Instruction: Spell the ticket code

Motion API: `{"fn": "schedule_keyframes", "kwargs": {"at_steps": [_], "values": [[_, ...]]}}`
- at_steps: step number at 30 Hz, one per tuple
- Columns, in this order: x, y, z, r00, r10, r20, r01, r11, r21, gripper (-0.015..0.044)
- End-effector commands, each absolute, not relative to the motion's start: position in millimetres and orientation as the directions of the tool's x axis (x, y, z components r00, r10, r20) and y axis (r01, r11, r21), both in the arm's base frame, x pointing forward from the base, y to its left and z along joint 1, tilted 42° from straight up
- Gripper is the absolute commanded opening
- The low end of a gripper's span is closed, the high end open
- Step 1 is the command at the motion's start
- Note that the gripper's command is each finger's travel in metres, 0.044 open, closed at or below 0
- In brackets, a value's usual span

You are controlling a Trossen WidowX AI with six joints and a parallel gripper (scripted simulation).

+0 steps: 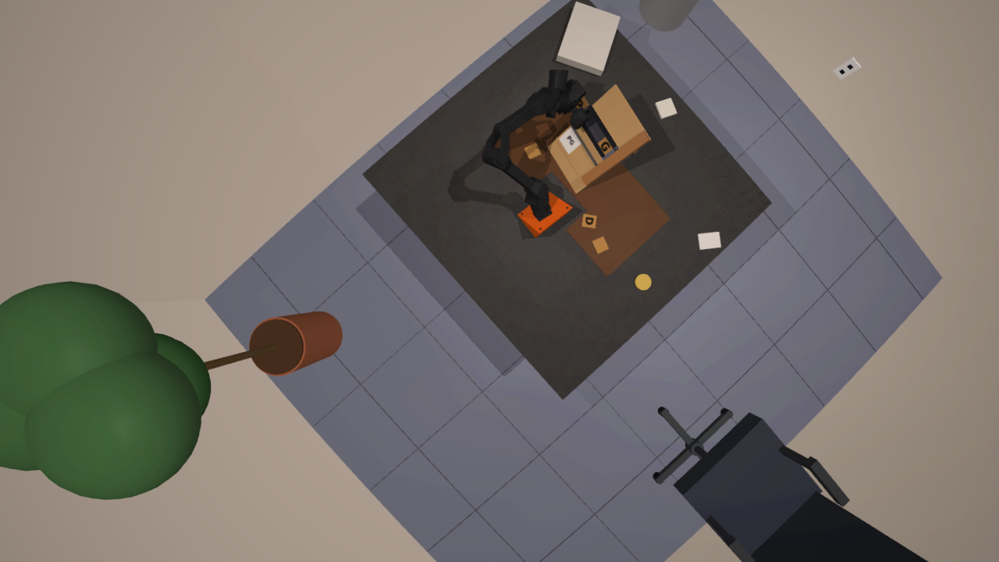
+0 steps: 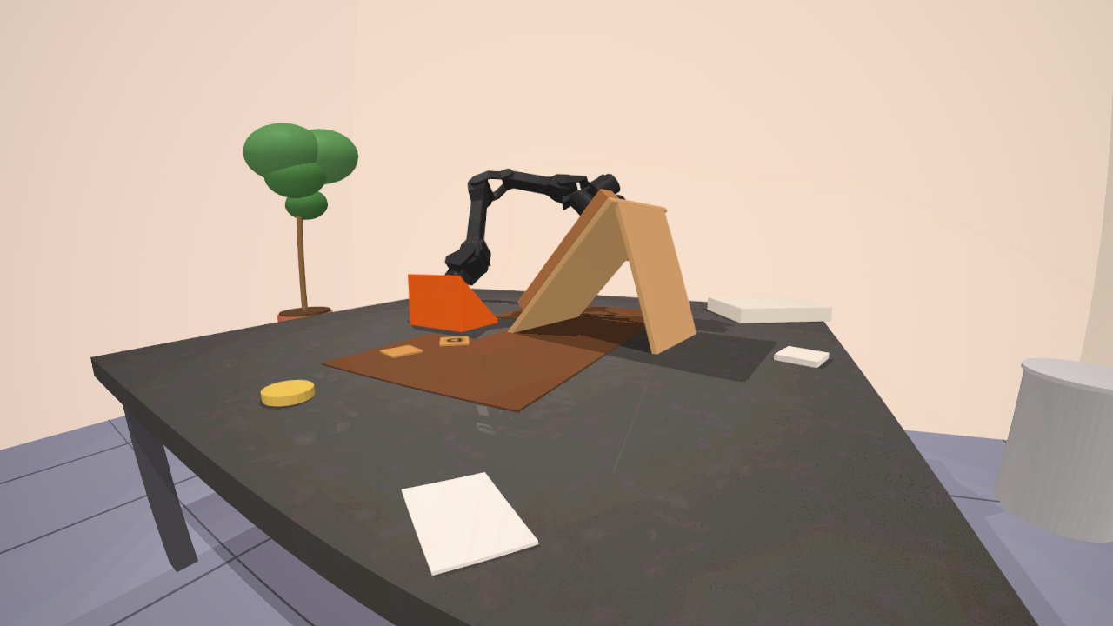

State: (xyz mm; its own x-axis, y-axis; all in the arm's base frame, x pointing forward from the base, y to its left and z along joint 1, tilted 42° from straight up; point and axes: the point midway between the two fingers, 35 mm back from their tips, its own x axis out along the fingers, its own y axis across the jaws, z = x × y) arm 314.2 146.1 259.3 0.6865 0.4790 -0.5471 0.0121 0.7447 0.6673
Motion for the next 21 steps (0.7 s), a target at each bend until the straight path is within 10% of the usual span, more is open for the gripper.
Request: {"fn": "schedule_keyframes", "kwargs": {"at_steps": [1, 21], "values": [[313.8, 145.1, 257.5, 0.685, 0.482, -0.546, 0.007, 0.746, 0.666, 0.0000], [314.0, 137.8, 250.6, 0.685, 0.481, -0.547, 0.008, 0.746, 0.666, 0.0000]]}}
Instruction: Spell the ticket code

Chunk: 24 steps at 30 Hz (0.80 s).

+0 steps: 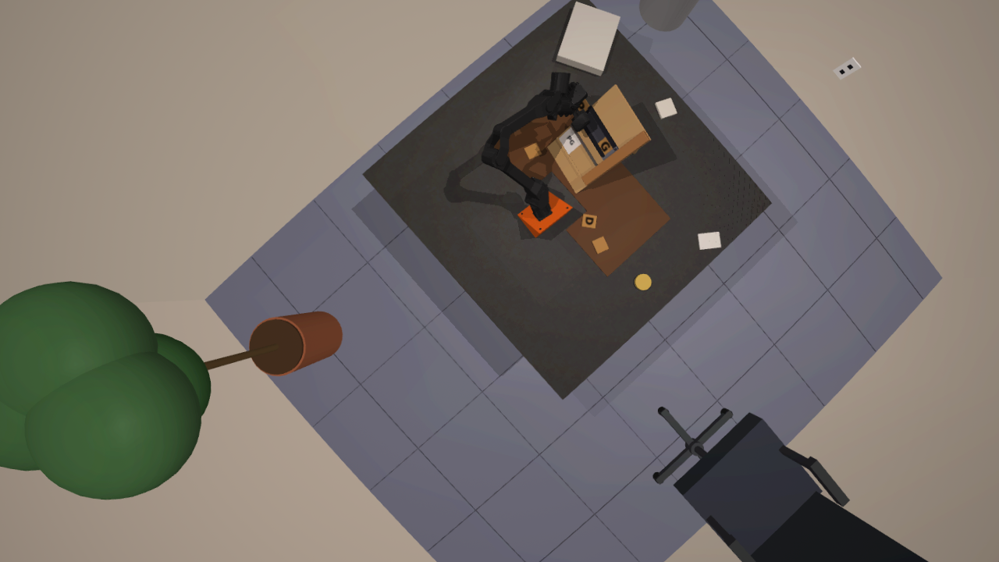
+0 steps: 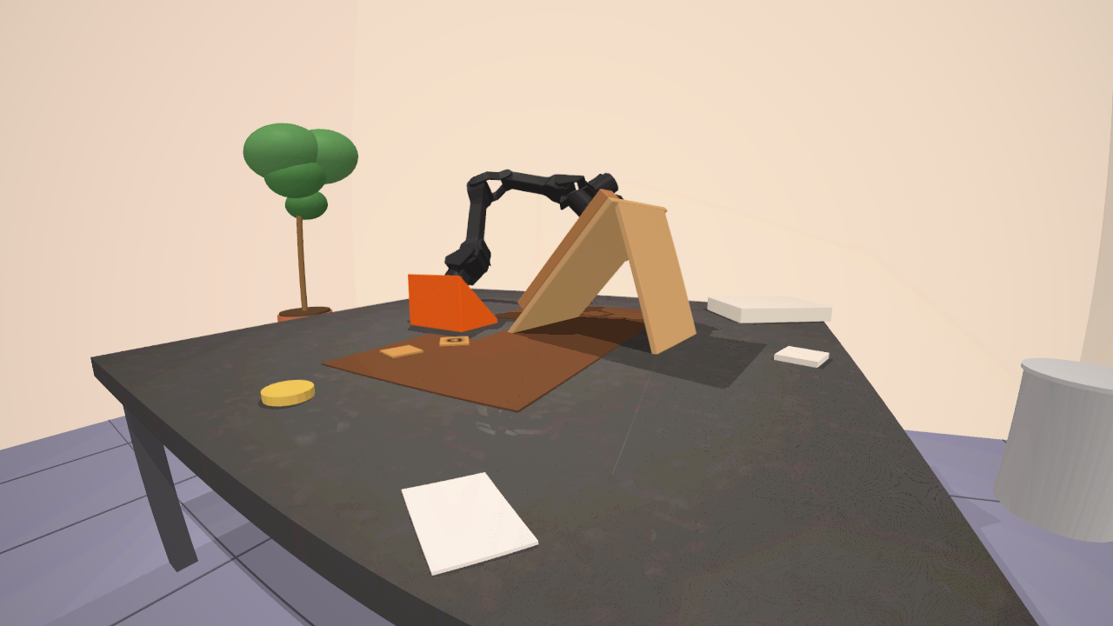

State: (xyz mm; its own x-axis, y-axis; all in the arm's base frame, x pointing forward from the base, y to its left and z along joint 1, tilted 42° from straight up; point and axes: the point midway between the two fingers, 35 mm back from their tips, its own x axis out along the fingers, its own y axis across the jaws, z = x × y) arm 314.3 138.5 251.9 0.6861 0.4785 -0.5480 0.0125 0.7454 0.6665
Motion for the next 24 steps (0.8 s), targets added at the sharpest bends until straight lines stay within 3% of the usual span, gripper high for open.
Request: {"fn": "schedule_keyframes", "kwargs": {"at_steps": [1, 24], "values": [[314.0, 137.4, 250.2, 0.685, 0.481, -0.547, 0.008, 0.746, 0.666, 0.0000], [314.1, 128.9, 242.3, 0.685, 0.481, -0.548, 0.008, 0.747, 0.665, 0.0000]]}}
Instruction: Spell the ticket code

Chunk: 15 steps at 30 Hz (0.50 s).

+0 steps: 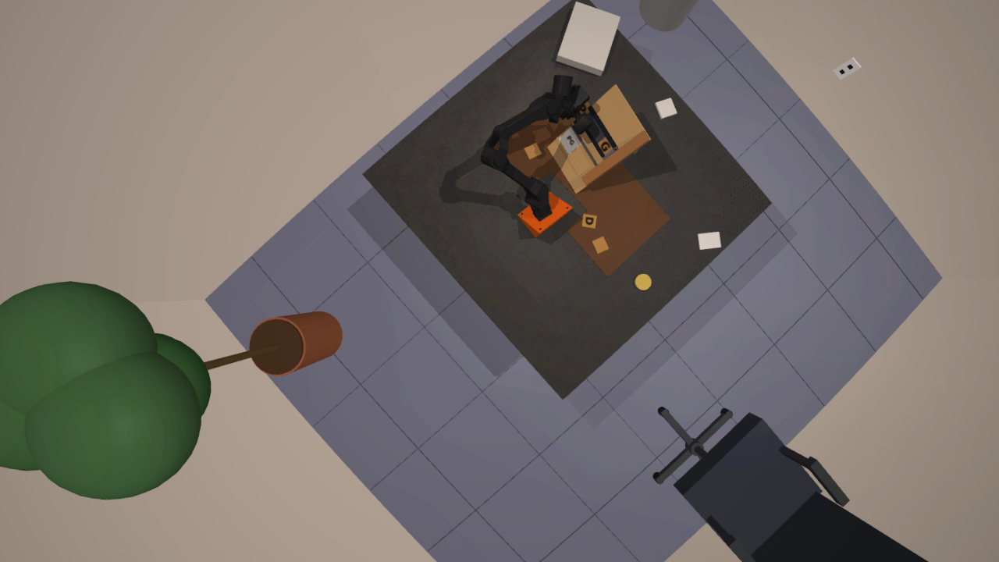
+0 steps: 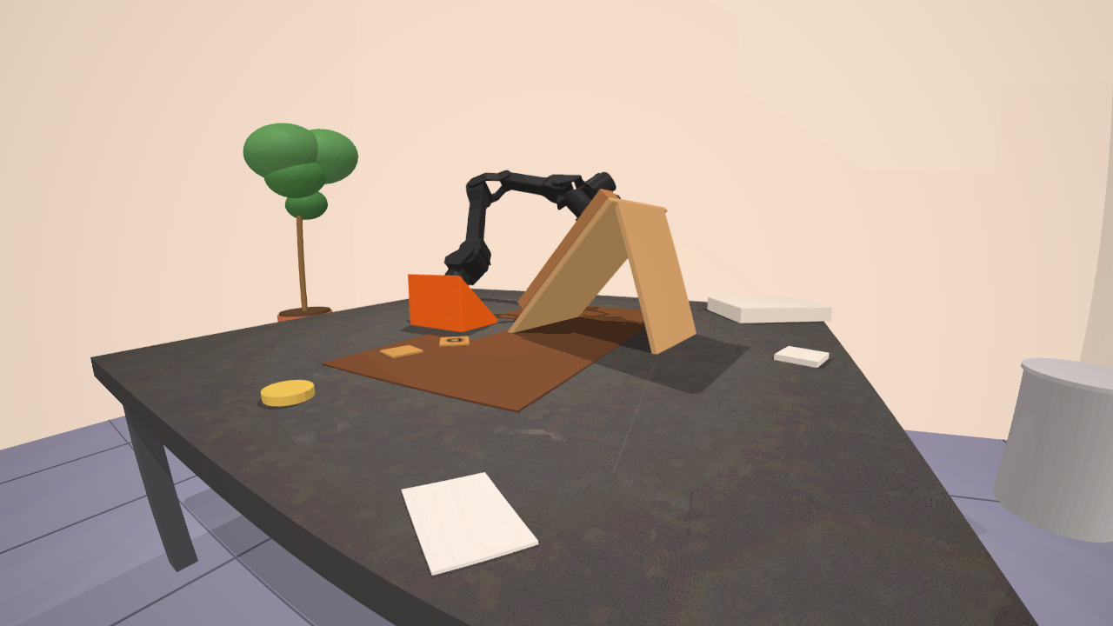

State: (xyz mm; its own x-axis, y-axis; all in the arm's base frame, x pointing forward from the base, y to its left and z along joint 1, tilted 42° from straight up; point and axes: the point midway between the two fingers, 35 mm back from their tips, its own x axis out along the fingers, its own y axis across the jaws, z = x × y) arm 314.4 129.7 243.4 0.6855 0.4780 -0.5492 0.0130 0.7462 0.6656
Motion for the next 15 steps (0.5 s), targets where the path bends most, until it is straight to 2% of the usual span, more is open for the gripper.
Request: {"fn": "schedule_keyframes", "kwargs": {"at_steps": [1, 15], "values": [[314.2, 128.5, 241.9, 0.685, 0.481, -0.548, 0.008, 0.747, 0.665, 0.0000], [314.2, 123.3, 237.1, 0.684, 0.480, -0.549, 0.008, 0.747, 0.664, 0.0000]]}}
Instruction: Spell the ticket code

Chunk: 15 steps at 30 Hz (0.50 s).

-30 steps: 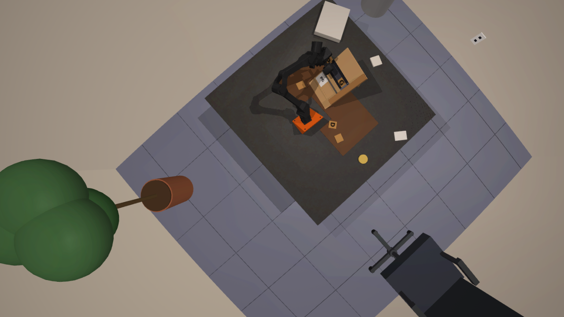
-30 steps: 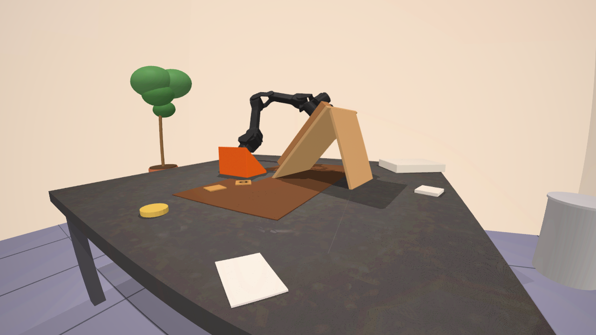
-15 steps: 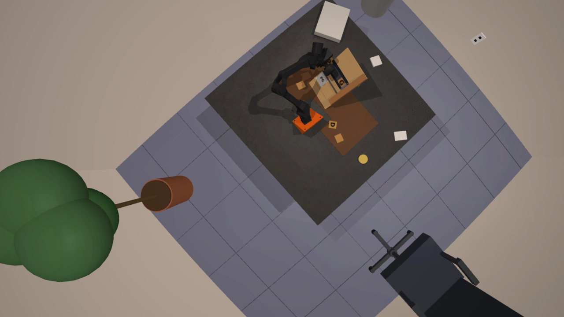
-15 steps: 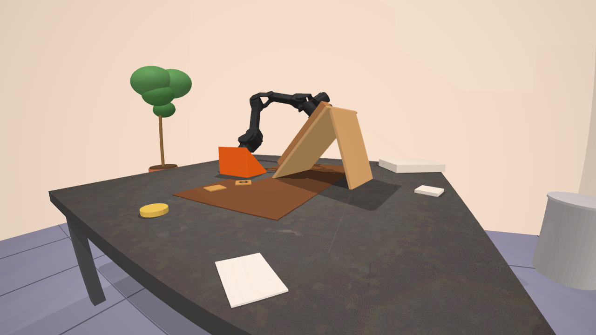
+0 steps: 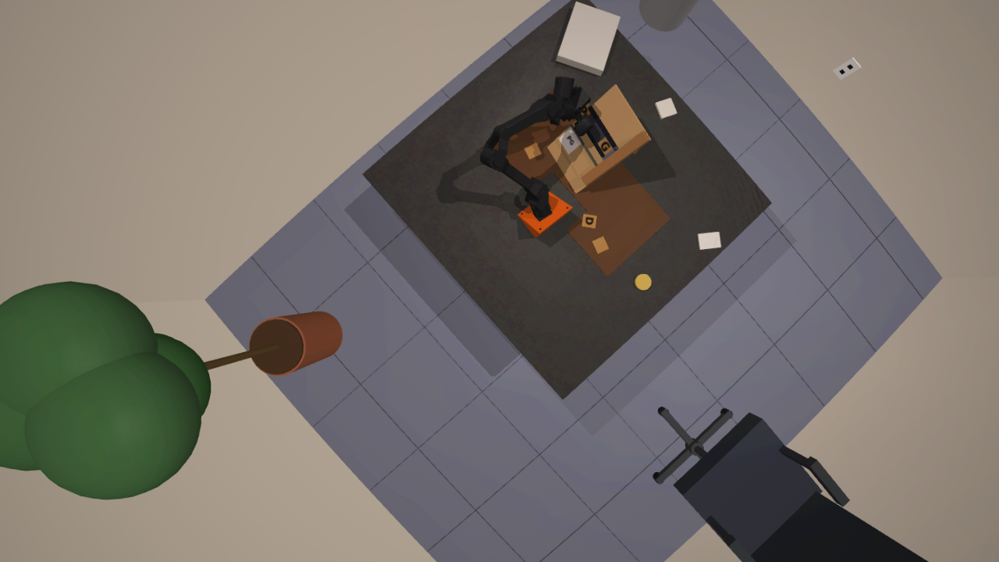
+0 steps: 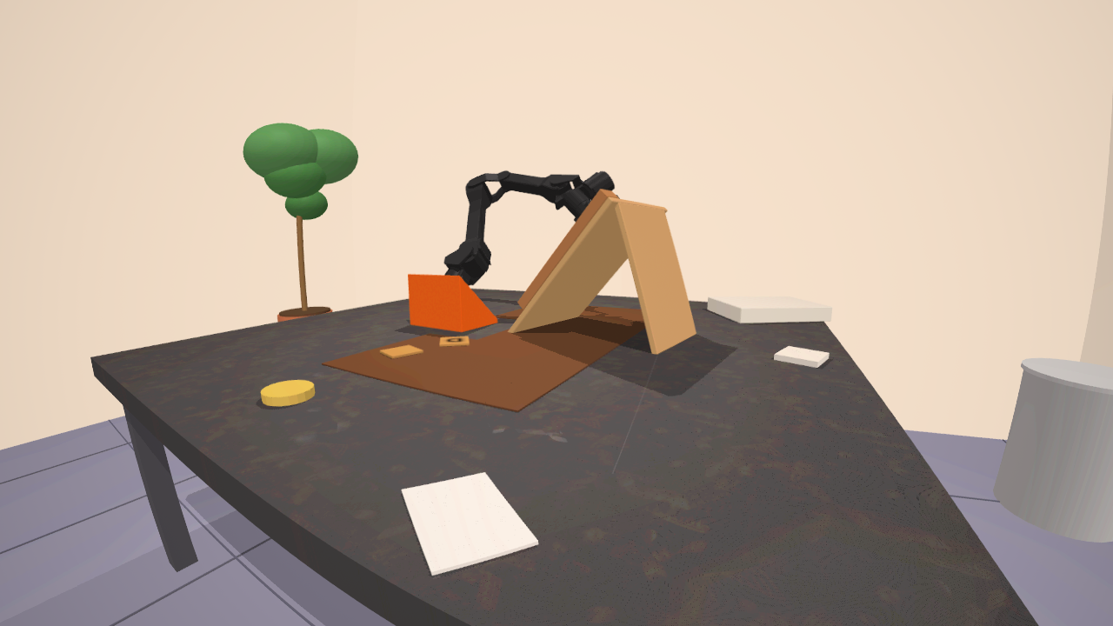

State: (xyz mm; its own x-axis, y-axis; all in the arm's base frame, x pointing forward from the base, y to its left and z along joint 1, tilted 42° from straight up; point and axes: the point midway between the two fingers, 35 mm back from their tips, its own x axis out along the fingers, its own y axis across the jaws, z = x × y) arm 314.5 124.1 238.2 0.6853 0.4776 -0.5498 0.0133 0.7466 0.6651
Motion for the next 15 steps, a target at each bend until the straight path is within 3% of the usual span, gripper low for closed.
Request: {"fn": "schedule_keyframes", "kwargs": {"at_steps": [1, 15], "values": [[314.3, 122.9, 236.7, 0.684, 0.480, -0.549, 0.008, 0.747, 0.664, 0.0000], [314.3, 117.8, 231.9, 0.684, 0.480, -0.549, 0.008, 0.748, 0.664, 0.0000]]}}
